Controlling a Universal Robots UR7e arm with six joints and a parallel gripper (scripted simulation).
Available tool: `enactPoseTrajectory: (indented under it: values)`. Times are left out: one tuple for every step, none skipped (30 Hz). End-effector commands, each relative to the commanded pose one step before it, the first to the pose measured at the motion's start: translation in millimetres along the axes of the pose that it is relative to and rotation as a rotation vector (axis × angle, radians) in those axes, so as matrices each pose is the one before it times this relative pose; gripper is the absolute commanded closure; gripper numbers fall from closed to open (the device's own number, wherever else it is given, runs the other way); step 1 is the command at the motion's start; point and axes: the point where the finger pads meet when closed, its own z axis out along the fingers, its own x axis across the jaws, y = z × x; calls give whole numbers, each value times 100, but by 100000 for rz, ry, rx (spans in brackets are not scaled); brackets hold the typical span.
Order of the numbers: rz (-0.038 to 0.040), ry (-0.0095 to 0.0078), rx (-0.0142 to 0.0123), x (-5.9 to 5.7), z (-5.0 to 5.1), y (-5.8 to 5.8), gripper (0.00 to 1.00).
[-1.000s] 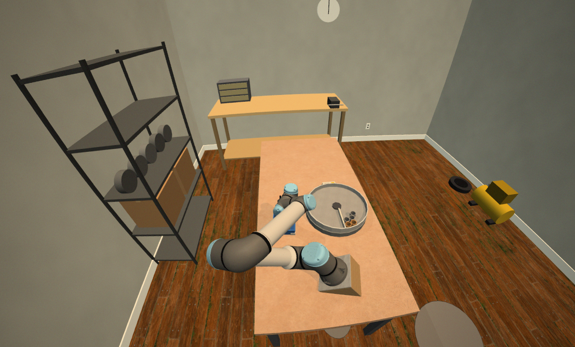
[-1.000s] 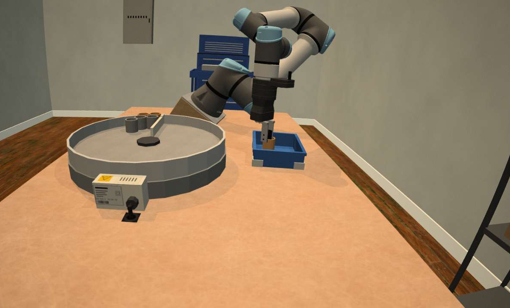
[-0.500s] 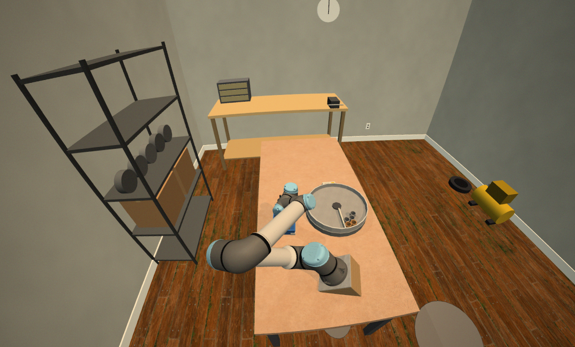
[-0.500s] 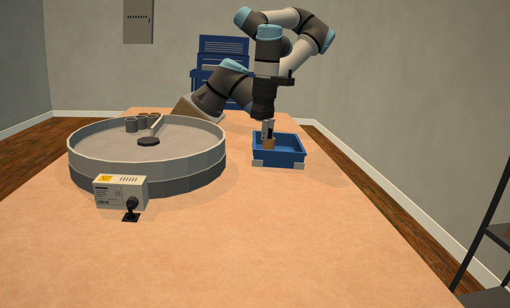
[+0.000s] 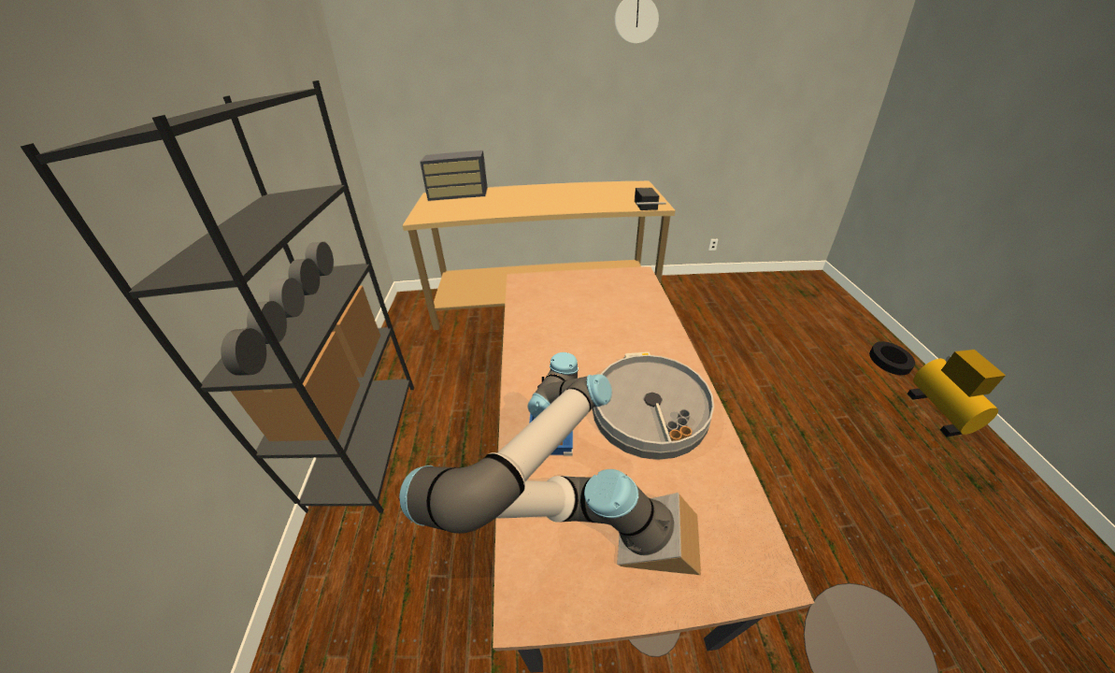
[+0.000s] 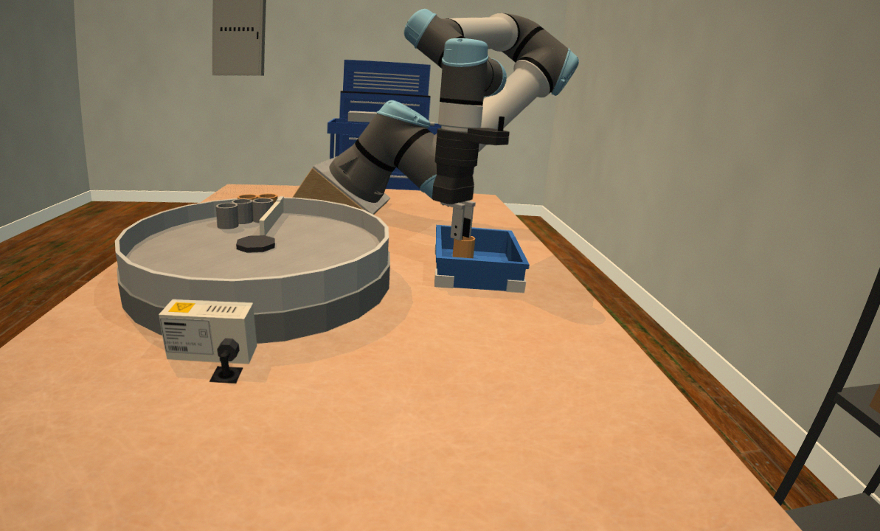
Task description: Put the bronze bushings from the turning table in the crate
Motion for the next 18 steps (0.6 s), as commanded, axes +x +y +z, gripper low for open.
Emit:
enactPoseTrajectory:
  values:
    - [-33, 51, 33, 18, -30, -17, 53]
    - [-2, 12, 3, -4, -114, -4, 53]
    - [0, 0, 0, -6, -116, -3, 53]
    - [0, 0, 0, -6, -116, -3, 53]
    - [0, 0, 0, -6, -116, -3, 53]
    - [0, 0, 0, -6, -116, -3, 53]
    - [0, 0, 0, 0, 0, 0, 53]
    - [0, 0, 0, 0, 0, 0, 53]
    - [0, 0, 0, 0, 0, 0, 53]
    - [0, 0, 0, 0, 0, 0, 53]
    - [0, 0, 0, 0, 0, 0, 53]
    - [0, 0, 0, 0, 0, 0, 53]
    - [0, 0, 0, 0, 0, 0, 53]
    - [0, 0, 0, 0, 0, 0, 53]
    - [0, 0, 0, 0, 0, 0, 53]
    - [0, 0, 0, 0, 0, 0, 53]
    - [0, 0, 0, 0, 0, 0, 53]
    - [0, 0, 0, 0, 0, 0, 53]
